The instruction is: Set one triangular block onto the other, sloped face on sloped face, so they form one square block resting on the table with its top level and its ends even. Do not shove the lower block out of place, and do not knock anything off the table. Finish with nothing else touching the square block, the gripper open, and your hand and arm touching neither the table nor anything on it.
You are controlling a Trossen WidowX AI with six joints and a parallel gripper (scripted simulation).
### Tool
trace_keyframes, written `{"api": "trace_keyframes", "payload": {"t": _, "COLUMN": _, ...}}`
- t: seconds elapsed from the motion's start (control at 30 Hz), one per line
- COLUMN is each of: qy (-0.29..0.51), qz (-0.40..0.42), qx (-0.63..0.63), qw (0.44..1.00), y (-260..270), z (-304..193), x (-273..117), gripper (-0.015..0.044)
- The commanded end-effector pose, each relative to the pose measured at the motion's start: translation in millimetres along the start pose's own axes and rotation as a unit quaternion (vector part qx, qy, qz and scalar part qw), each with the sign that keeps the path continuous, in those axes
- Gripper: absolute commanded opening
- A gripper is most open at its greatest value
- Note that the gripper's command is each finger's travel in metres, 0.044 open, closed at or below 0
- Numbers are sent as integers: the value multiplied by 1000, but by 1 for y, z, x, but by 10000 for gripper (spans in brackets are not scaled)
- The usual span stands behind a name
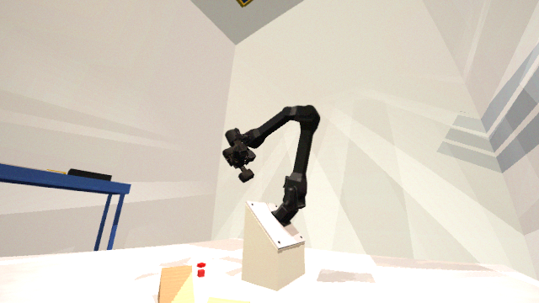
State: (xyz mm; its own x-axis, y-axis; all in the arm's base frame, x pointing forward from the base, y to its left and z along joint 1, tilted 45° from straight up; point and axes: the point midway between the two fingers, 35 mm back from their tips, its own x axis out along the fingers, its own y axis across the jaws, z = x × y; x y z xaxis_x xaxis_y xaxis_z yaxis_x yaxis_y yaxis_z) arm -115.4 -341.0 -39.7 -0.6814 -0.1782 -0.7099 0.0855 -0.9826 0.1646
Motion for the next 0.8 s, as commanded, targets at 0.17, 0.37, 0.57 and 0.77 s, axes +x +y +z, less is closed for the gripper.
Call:
{"api": "trace_keyframes", "payload": {"t": 0.17, "qy": 170, "qz": 61, "qx": -16, "qw": 984, "y": 27, "z": -101, "x": -79, "gripper": 440}}
{"api": "trace_keyframes", "payload": {"t": 0.37, "qy": 296, "qz": 58, "qx": -44, "qw": 952, "y": 15, "z": -174, "x": -154, "gripper": 440}}
{"api": "trace_keyframes", "payload": {"t": 0.57, "qy": 403, "qz": 13, "qx": -80, "qw": 911, "y": -26, "z": -232, "x": -233, "gripper": 440}}
{"api": "trace_keyframes", "payload": {"t": 0.77, "qy": 479, "qz": -67, "qx": -125, "qw": 866, "y": -91, "z": -270, "x": -309, "gripper": 440}}
